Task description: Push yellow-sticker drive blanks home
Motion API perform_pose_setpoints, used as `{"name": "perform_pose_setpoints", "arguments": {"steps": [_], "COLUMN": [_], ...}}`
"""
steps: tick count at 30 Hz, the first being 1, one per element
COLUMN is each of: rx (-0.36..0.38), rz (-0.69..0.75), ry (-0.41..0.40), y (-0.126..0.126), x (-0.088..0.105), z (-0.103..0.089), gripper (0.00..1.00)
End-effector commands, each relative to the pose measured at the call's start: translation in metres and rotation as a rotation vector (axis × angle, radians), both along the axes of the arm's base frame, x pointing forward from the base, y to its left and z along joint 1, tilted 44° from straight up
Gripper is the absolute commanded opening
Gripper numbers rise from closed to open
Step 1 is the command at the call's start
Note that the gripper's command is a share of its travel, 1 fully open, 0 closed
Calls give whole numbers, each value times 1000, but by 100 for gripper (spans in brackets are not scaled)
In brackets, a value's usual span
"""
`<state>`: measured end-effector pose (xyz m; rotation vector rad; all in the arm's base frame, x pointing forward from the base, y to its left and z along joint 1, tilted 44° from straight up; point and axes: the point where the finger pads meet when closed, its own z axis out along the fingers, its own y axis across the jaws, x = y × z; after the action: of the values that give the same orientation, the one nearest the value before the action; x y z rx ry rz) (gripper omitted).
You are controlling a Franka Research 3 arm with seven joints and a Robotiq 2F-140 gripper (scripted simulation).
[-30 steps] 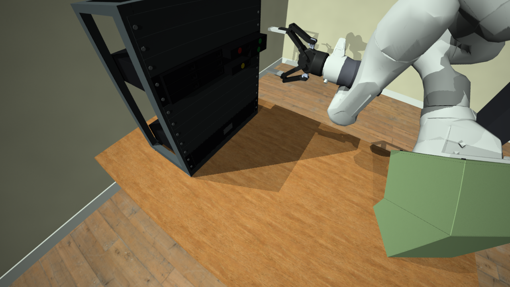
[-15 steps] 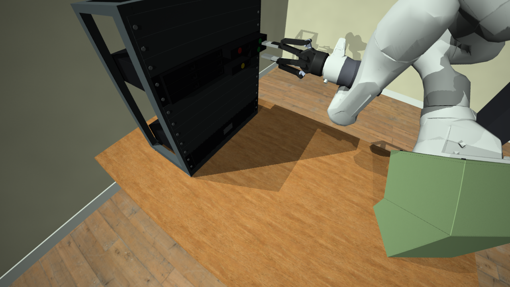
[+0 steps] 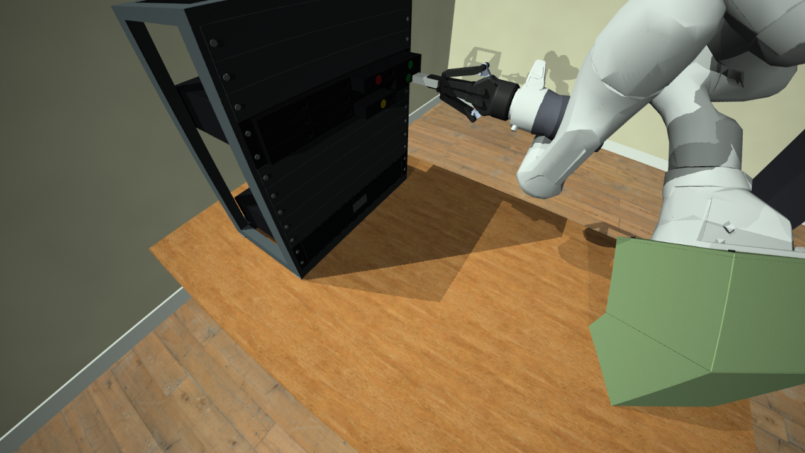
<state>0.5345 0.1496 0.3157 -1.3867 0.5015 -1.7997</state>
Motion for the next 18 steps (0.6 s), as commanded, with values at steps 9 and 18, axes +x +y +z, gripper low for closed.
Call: {"name": "perform_pose_setpoints", "arguments": {"steps": [9, 18], "rx": [1, 1], "rz": [4, 4], "ry": [-1, -1], "y": [0, 10], "x": [0, -1], "z": [0, -17], "gripper": [0, 0]}}
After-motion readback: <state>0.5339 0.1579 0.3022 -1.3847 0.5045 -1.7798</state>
